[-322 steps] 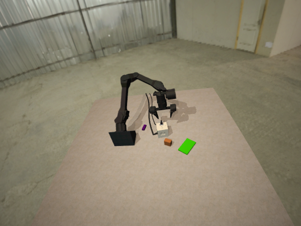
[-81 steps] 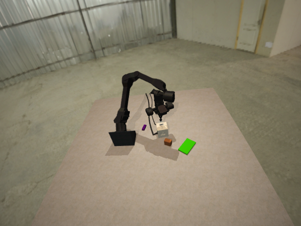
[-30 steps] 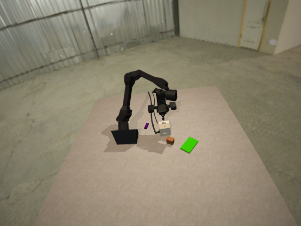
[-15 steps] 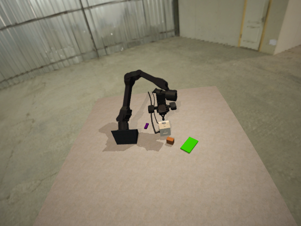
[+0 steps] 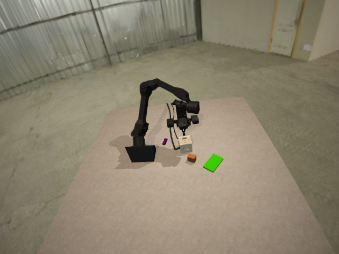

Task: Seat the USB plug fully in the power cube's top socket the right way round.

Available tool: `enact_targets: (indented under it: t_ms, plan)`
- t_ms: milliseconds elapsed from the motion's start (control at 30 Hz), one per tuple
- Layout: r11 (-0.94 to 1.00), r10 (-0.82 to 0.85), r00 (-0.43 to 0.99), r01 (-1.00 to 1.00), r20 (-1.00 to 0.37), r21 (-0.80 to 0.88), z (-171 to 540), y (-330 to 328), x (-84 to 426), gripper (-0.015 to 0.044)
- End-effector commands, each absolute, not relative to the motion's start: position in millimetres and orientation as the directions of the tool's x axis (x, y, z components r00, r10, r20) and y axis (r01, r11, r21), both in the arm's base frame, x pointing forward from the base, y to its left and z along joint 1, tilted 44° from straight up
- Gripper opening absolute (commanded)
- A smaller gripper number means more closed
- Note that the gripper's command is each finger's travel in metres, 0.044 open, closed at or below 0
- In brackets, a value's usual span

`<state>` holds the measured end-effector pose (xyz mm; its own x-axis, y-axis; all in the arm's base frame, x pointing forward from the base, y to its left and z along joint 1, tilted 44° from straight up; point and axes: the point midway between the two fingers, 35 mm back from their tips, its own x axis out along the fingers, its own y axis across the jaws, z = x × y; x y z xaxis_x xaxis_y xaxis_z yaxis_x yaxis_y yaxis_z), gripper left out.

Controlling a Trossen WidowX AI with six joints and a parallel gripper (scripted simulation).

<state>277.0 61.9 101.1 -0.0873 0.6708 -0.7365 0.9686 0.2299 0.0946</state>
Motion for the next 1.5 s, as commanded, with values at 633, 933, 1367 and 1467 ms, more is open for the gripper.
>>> enact_targets:
  t_ms: [633, 933, 1367, 1467]
  plan:
    - [0.235, 0.660, -0.084, 0.967, -0.747, 0.099, 97.8, 62.1, 277.1, 0.0000]
    - [0.237, 0.657, -0.082, 0.966, -0.750, 0.102, 96.6, 62.4, 277.1, 0.0000]
    - [0.241, 0.653, -0.080, 0.965, -0.753, 0.106, 94.9, 62.9, 277.1, 0.0000]
    - [0.242, 0.652, -0.080, 0.964, -0.754, 0.107, 94.6, 63.0, 277.1, 0.0000]
